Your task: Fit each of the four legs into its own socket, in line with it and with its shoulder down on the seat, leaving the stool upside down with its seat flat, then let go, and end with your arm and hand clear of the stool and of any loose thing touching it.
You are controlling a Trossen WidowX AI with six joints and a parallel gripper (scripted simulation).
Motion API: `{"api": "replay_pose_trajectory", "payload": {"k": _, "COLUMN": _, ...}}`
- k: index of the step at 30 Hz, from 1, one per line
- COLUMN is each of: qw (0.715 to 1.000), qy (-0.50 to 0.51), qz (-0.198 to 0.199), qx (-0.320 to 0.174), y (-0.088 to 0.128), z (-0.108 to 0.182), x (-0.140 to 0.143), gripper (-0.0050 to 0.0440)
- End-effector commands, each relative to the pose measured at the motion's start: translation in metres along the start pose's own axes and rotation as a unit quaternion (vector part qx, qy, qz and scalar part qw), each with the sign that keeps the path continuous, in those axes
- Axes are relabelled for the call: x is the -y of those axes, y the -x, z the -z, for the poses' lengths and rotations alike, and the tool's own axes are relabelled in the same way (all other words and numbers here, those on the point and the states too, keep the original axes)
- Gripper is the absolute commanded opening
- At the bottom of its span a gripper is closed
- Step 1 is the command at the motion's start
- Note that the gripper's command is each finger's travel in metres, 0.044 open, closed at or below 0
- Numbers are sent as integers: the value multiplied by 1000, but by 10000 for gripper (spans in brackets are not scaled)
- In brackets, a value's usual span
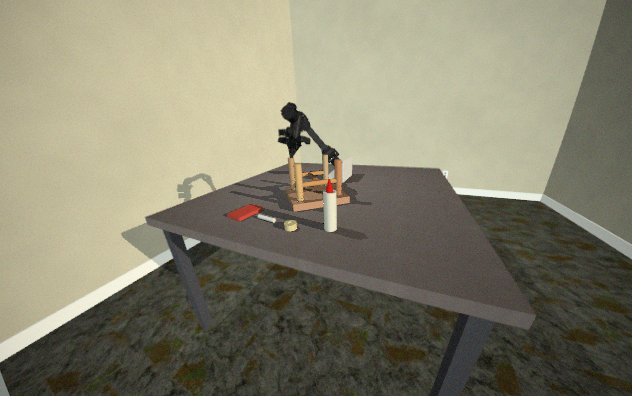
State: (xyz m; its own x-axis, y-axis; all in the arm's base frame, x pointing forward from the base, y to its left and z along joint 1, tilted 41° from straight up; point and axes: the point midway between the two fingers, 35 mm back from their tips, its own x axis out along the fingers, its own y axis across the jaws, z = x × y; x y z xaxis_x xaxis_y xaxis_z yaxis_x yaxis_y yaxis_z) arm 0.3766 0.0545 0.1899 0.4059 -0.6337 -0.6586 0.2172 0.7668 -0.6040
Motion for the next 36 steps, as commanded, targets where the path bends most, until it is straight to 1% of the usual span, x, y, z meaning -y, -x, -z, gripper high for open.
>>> {"api": "replay_pose_trajectory", "payload": {"k": 1, "qw": 999, "qy": 7, "qz": 15, "qx": -39, "y": -28, "z": 13, "x": 3, "gripper": 0}}
{"api": "replay_pose_trajectory", "payload": {"k": 11, "qw": 999, "qy": 6, "qz": 13, "qx": -34, "y": -20, "z": 9, "x": 2, "gripper": 0}}
{"api": "replay_pose_trajectory", "payload": {"k": 36, "qw": 1000, "qy": 2, "qz": 4, "qx": -9, "y": 15, "z": -6, "x": 0, "gripper": 0}}
